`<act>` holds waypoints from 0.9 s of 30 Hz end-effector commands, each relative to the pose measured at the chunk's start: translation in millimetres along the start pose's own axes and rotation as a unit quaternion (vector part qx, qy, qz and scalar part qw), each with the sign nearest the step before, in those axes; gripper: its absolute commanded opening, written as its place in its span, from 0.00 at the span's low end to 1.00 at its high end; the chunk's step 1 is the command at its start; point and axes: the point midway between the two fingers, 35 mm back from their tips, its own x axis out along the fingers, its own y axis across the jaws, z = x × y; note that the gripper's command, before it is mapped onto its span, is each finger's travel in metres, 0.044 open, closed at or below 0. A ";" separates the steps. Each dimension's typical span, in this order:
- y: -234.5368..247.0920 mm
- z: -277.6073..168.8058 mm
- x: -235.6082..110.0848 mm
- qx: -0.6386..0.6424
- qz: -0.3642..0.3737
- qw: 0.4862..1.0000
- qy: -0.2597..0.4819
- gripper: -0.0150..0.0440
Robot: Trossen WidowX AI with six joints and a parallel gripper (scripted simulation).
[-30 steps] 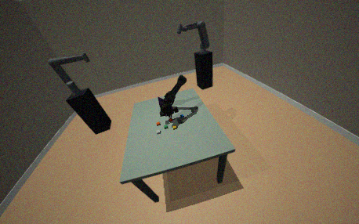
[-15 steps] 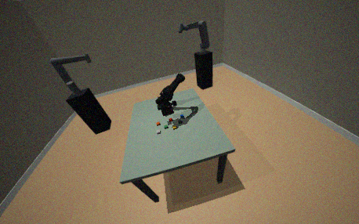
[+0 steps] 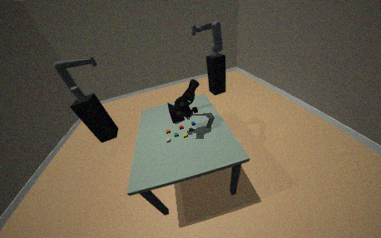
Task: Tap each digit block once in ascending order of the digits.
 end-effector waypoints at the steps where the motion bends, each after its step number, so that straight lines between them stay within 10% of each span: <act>1: 8.7 3.4 1.1 0.009 0.005 1.000 0.002 0.29; 9: 10.0 3.3 79.2 0.008 0.006 1.000 0.002 0.29; 27: 10.3 3.2 96.9 0.008 0.006 1.000 0.002 0.29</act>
